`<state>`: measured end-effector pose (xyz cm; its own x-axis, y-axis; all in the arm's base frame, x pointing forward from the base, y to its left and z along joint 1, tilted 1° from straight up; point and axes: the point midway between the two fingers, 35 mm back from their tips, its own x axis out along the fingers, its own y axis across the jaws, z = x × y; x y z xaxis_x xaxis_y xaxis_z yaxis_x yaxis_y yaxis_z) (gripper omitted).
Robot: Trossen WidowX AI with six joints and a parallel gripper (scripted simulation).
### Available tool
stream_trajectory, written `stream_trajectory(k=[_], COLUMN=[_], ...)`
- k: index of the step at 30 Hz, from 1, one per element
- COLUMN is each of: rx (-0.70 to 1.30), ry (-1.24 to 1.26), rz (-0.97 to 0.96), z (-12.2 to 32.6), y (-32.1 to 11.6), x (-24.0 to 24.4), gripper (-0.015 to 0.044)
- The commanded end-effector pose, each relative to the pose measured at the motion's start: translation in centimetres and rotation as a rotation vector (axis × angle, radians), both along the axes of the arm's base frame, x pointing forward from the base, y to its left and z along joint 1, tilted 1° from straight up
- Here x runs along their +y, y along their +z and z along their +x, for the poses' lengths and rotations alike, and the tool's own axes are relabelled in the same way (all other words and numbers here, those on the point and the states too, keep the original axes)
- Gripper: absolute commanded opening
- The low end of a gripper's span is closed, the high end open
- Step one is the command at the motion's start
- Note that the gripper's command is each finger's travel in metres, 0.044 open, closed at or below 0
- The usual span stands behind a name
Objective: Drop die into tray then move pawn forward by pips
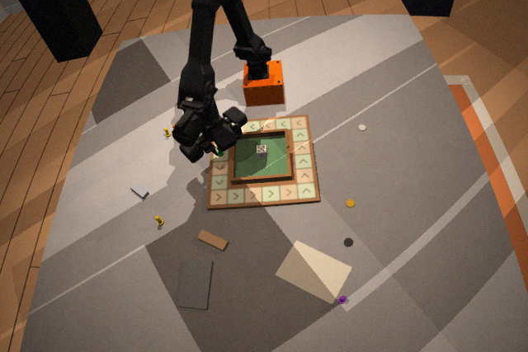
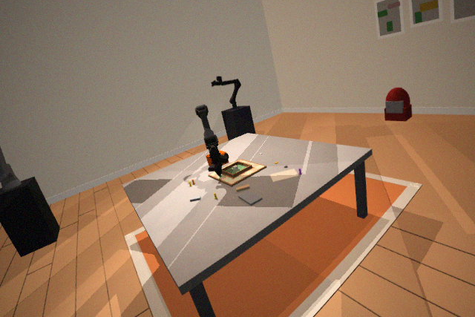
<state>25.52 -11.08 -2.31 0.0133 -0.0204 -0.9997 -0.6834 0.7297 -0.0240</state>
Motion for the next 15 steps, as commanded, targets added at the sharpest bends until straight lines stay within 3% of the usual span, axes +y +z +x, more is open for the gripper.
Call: stream_trajectory(k=[1, 10, 15], rx=[0.002, 0.002, 0.002], ry=[0.005, 0.005, 0.005], rz=[0.0, 0.0, -0.001], z=[-0.1, 0.0, 0.6], y=[-0.1, 0.0, 2.9], x=[0.0, 0.0, -0.2], gripper=[0.0055, 0.0, 0.0])
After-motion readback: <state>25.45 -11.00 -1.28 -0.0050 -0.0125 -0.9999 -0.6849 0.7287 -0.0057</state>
